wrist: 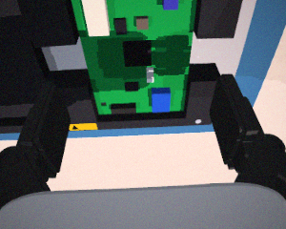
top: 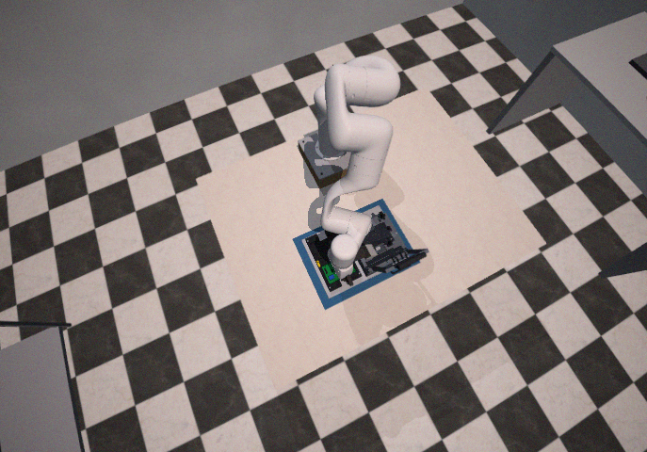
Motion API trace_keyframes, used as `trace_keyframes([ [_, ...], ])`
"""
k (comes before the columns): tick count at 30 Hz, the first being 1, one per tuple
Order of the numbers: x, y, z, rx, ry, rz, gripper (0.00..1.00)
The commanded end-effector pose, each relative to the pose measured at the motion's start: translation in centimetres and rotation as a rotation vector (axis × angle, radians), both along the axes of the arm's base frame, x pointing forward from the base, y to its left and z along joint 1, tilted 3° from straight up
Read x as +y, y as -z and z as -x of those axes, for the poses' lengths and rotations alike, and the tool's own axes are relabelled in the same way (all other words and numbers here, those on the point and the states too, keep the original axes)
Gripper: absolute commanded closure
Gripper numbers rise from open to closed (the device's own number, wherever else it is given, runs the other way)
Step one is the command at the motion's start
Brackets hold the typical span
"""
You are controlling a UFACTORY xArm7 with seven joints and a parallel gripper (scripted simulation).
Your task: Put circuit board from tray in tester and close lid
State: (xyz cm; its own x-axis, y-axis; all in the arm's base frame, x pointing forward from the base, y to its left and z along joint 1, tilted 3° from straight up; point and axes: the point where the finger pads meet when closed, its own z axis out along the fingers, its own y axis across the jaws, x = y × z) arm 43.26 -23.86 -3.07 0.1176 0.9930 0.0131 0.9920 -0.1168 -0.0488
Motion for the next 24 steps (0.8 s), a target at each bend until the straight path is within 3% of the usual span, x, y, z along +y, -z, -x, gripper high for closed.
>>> trace_keyframes([
  [1,-0.1,-0.24,-0.16,-0.004,0.0,0.002,0.0],
  [24,-0.1,-0.75,-0.18,-0.004,0.0,0.002,0.0],
])
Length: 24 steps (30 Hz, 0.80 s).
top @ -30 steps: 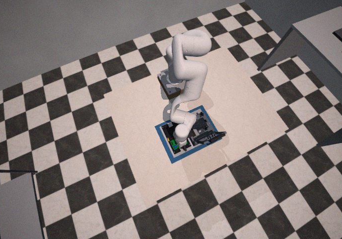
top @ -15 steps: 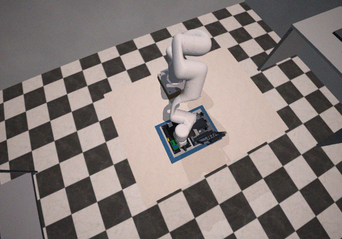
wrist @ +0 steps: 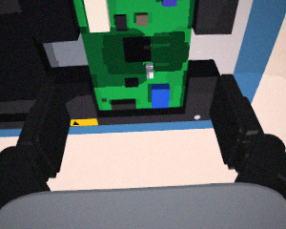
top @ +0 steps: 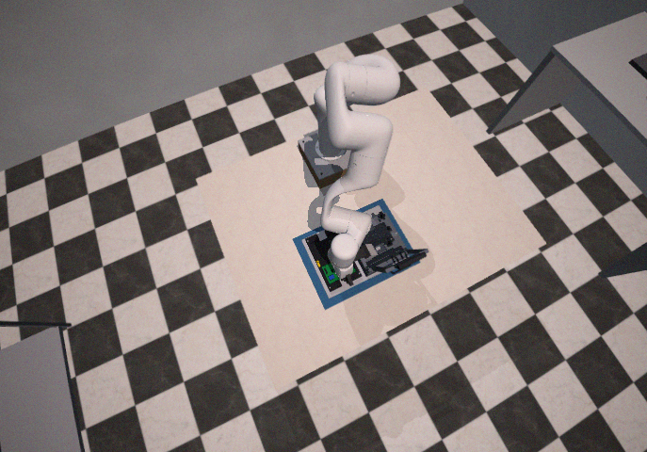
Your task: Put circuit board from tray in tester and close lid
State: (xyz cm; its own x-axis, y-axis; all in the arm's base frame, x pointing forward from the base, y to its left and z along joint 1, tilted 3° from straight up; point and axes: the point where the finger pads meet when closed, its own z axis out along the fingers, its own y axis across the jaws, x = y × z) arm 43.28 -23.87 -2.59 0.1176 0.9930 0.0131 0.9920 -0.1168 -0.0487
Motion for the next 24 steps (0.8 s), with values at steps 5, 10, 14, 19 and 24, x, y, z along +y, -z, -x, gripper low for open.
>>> trace_keyframes([
  [5,-0.09,-0.34,-0.16,-0.004,0.0,0.002,0.0],
  [10,-0.1,-0.46,-0.16,-0.004,0.0,0.002,0.0],
  [14,-0.1,-0.54,-0.17,-0.004,0.0,0.002,0.0],
  [19,-0.1,-0.63,-0.17,-0.004,0.0,0.002,0.0],
  [24,-0.1,-0.67,-0.17,-0.004,0.0,0.002,0.0],
])
